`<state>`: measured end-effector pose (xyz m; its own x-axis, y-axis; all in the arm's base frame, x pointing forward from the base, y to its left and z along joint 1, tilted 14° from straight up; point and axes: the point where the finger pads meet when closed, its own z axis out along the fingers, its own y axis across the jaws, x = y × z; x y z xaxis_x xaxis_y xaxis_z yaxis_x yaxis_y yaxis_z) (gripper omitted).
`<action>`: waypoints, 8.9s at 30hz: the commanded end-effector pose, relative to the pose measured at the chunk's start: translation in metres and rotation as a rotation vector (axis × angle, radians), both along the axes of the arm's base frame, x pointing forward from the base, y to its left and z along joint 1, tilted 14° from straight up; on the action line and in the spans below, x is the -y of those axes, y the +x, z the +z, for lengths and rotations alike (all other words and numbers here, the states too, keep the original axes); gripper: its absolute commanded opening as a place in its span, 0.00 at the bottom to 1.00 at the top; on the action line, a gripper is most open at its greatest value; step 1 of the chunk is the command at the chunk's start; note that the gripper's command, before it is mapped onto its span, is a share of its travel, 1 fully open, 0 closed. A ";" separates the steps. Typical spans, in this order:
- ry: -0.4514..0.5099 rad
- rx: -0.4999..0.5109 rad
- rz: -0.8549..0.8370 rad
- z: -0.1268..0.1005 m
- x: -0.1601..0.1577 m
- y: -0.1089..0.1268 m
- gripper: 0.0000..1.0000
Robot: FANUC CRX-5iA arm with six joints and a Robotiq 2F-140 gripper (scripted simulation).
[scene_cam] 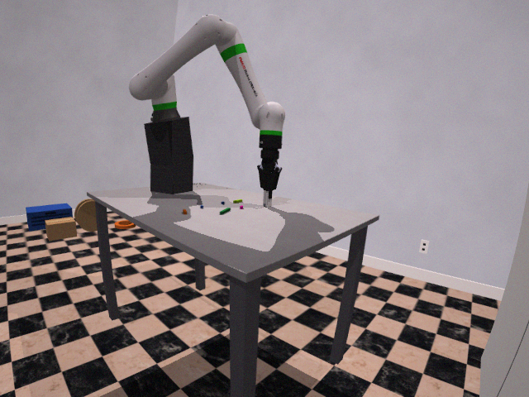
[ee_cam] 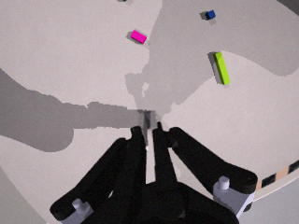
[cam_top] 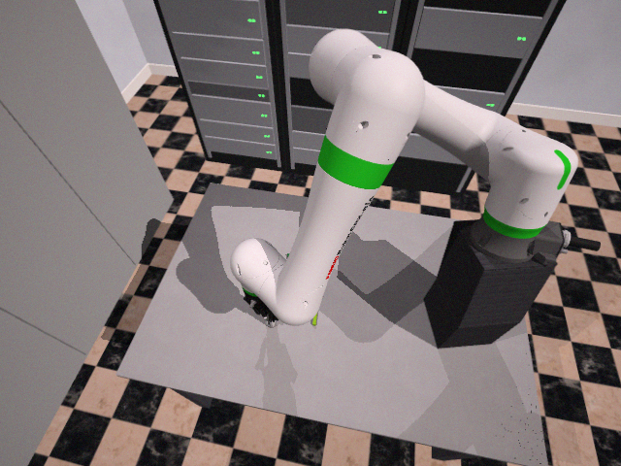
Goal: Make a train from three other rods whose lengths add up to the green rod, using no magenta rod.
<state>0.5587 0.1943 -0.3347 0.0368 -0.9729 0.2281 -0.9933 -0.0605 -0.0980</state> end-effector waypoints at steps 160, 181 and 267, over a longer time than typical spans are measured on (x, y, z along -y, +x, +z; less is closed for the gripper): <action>-0.023 -0.048 0.208 0.038 0.163 -0.112 0.03; -0.023 -0.048 0.208 0.027 0.166 -0.111 0.03; -0.024 -0.048 0.208 0.096 0.150 -0.118 0.15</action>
<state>0.4414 0.0410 -0.2535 0.2472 -0.9385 0.2410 -0.9604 -0.2703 -0.0675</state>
